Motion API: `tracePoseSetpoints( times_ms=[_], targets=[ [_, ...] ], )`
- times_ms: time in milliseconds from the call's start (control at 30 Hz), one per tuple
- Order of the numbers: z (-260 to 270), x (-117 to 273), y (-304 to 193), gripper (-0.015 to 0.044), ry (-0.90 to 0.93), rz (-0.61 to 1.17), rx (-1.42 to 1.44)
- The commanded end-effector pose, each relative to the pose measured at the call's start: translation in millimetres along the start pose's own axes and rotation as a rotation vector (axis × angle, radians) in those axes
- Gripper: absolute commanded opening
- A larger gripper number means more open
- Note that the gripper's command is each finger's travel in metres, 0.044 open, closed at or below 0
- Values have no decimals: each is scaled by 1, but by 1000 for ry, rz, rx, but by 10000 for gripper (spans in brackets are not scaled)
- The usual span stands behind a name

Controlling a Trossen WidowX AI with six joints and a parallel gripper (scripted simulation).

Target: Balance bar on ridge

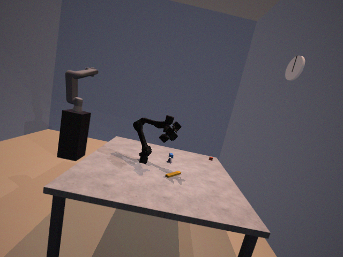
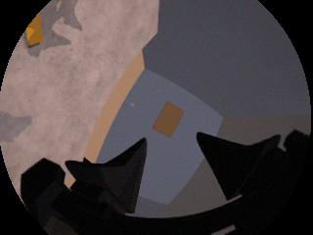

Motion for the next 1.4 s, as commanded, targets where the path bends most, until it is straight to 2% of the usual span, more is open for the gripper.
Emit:
tracePoseSetpoints(
  times_ms=[0, 667, 1367],
  targets=[
    [2, -9, 19, 315, 42, -76, 10],
    [38, -28, 113, 315, 387, -449, 12],
    [92, -11, 188, 315, 930, -666, -23]
  ],
)
Point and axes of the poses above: the point midway between the two fingers, 35 mm back from their tips, its own x axis back along the fingers, its own z axis across the jaws, y = z × x, the point moved 4 cm from there along x, back along the fingers, and after that the axes turned 7 degrees about -x, right-handed, at the moved point
